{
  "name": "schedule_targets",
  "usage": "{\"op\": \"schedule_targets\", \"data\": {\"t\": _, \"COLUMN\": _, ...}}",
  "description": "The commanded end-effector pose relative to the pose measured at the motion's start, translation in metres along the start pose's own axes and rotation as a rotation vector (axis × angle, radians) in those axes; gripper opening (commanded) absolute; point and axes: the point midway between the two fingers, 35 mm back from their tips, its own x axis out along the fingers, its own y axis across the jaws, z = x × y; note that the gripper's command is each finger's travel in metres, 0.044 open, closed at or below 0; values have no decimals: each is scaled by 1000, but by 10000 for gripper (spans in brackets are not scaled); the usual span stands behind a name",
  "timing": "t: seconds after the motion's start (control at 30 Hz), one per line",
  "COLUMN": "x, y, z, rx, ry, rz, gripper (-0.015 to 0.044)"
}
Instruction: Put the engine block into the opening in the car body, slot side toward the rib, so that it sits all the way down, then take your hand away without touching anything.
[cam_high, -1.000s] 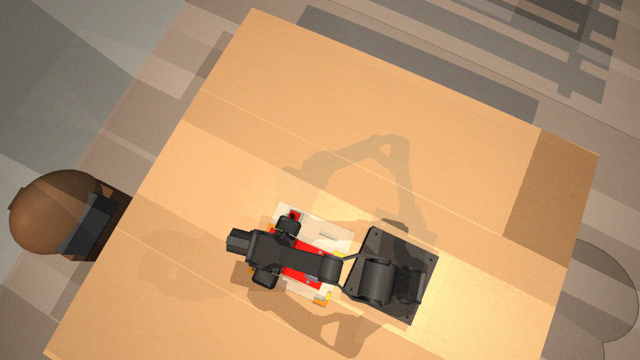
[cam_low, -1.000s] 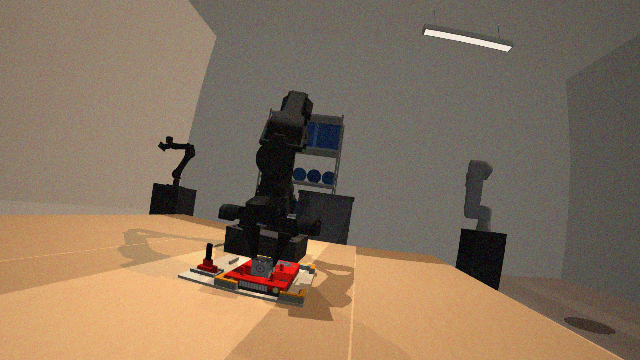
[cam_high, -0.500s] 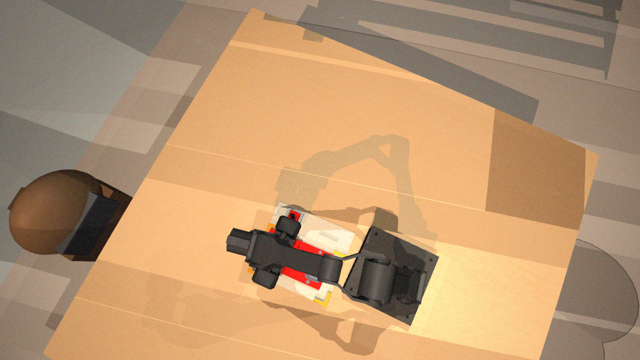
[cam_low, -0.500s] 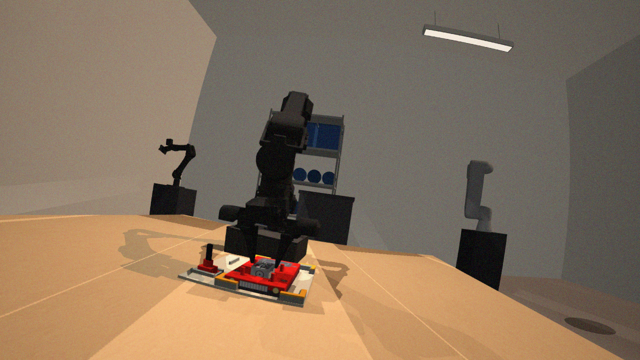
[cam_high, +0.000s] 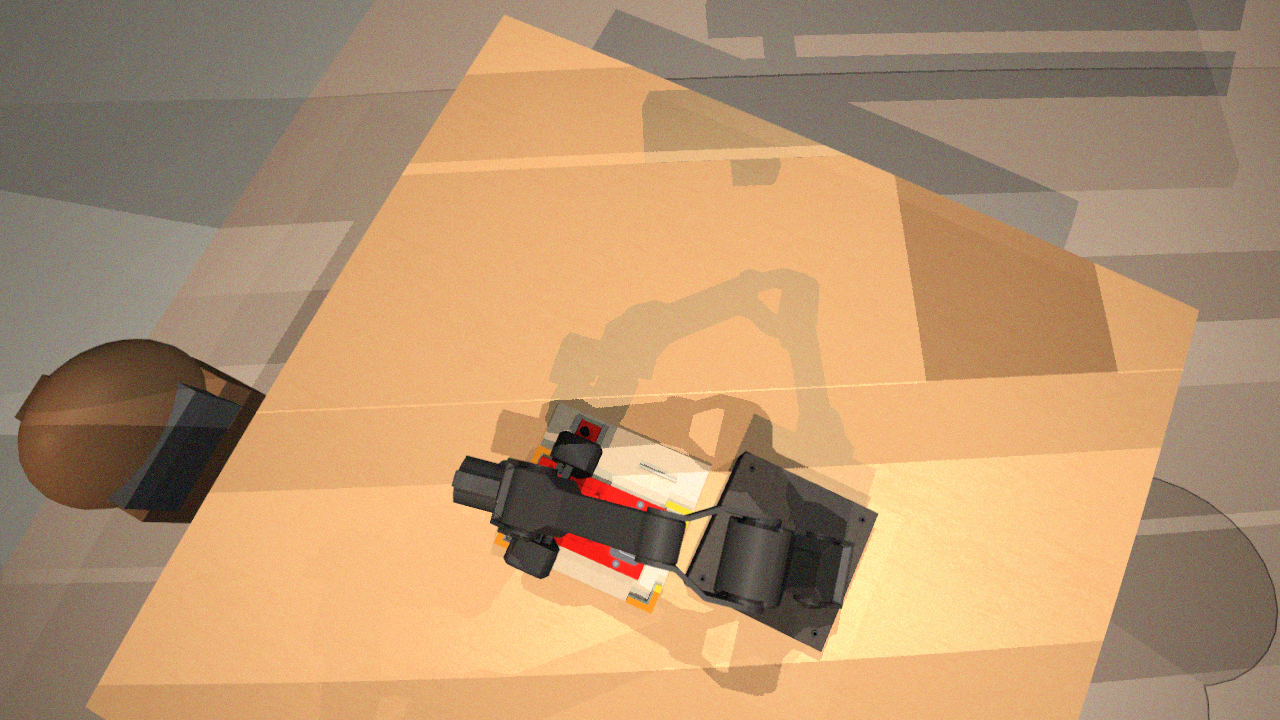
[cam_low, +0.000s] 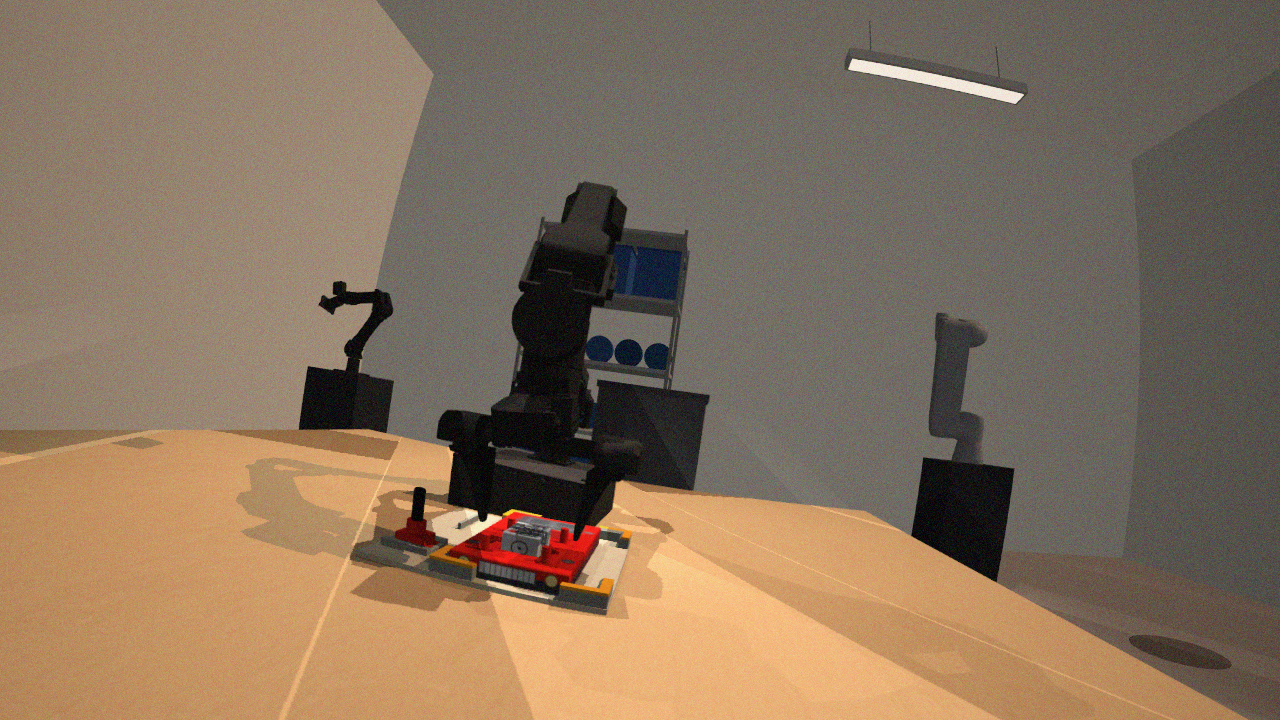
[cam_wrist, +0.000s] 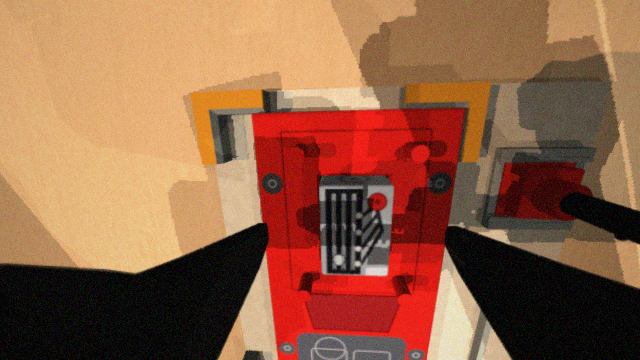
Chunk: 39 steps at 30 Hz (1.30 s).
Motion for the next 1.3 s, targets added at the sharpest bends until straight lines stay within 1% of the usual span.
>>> {"op": "schedule_targets", "data": {"t": 0.0, "x": 0, "y": 0, "z": 0, "rx": 0, "ry": 0, "rz": -1, "gripper": 440}}
{"op": "schedule_targets", "data": {"t": 0.13, "x": -14, "y": -1, "z": 0, "rx": 5, "ry": 0, "rz": 3, "gripper": 440}}
{"op": "schedule_targets", "data": {"t": 0.4, "x": -14, "y": -1, "z": 0, "rx": 5, "ry": 0, "rz": 3, "gripper": 440}}
{"op": "schedule_targets", "data": {"t": 0.97, "x": -14, "y": -1, "z": 0, "rx": 5, "ry": 0, "rz": 3, "gripper": 0}}
{"op": "schedule_targets", "data": {"t": 1.27, "x": -14, "y": -1, "z": 0, "rx": 5, "ry": 0, "rz": 3, "gripper": 0}}
